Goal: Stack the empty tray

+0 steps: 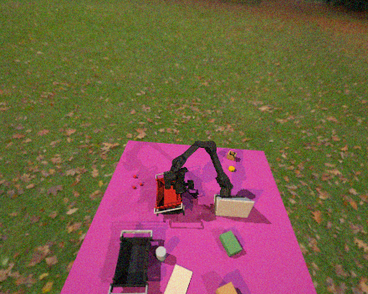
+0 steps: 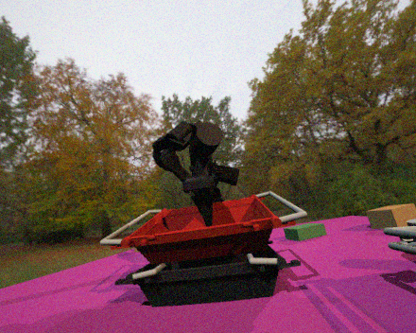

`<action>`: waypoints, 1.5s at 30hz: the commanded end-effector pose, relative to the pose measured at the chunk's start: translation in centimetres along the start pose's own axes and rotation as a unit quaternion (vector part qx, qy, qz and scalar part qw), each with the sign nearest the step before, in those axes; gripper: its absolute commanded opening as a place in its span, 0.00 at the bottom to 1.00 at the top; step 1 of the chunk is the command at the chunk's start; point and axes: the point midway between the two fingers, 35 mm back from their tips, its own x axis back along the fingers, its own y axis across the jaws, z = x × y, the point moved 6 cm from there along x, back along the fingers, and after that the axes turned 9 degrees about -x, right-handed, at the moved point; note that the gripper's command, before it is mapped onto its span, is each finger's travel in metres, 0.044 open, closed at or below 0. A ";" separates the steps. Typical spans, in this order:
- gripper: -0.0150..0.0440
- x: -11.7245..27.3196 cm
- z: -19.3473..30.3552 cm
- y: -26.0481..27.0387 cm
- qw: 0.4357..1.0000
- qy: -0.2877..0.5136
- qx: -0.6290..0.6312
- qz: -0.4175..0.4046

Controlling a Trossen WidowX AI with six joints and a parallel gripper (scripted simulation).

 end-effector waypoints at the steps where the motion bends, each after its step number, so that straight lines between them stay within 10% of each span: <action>1: 0.25 -0.4 0.2 0.2 1.000 0.000 0.000 -0.010; 45: 0.25 -1.0 0.3 0.6 1.000 0.001 0.000 -0.010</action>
